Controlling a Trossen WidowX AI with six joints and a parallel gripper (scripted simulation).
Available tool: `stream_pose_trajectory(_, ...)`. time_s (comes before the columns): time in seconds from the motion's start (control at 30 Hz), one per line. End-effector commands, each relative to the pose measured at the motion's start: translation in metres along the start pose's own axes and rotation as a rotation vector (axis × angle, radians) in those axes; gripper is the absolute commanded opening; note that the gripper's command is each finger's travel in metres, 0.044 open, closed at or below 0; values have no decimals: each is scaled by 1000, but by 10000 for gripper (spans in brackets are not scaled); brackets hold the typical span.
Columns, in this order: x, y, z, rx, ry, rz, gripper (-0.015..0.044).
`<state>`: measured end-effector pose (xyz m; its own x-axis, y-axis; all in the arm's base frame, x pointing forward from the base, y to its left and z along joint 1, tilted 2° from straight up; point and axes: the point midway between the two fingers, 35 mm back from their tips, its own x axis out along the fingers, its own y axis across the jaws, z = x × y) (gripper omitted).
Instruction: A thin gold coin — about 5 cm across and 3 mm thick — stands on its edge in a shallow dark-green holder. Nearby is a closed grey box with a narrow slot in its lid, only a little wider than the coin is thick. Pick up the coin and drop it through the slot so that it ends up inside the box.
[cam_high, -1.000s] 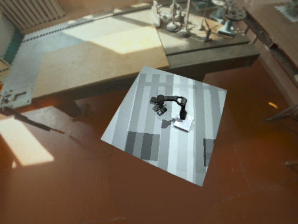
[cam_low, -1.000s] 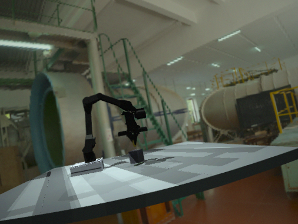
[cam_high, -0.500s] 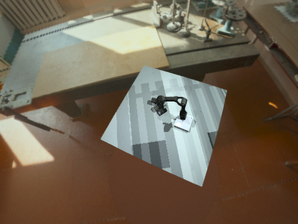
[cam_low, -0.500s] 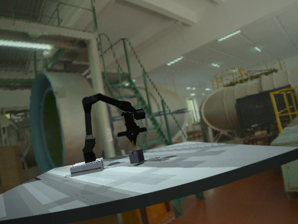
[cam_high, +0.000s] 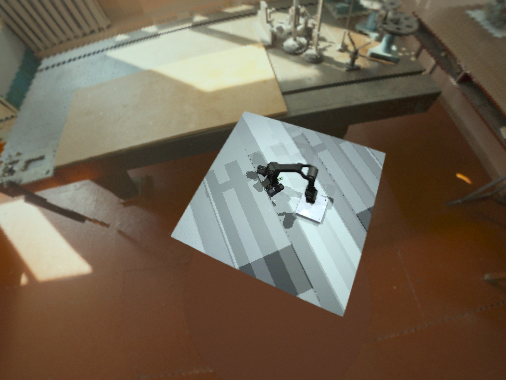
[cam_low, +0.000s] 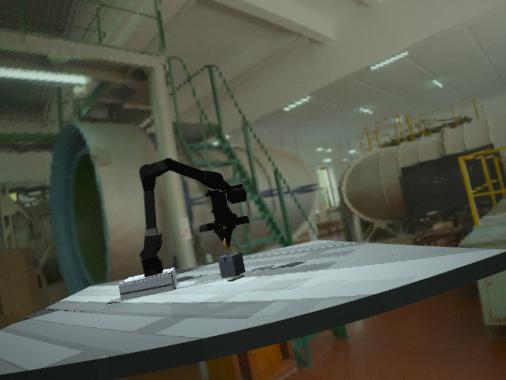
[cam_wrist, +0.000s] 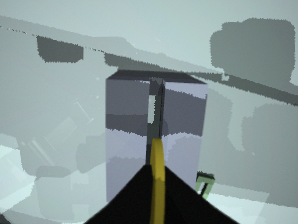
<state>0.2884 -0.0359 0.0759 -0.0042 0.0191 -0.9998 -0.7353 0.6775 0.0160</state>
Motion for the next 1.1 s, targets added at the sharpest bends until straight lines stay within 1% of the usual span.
stream_pose_trajectory(0.0, -3, -2, 2, -7, -2, -2, 0)
stream_pose_trajectory(1.07, 6, 1, 0, 4, 1, 2, 0)
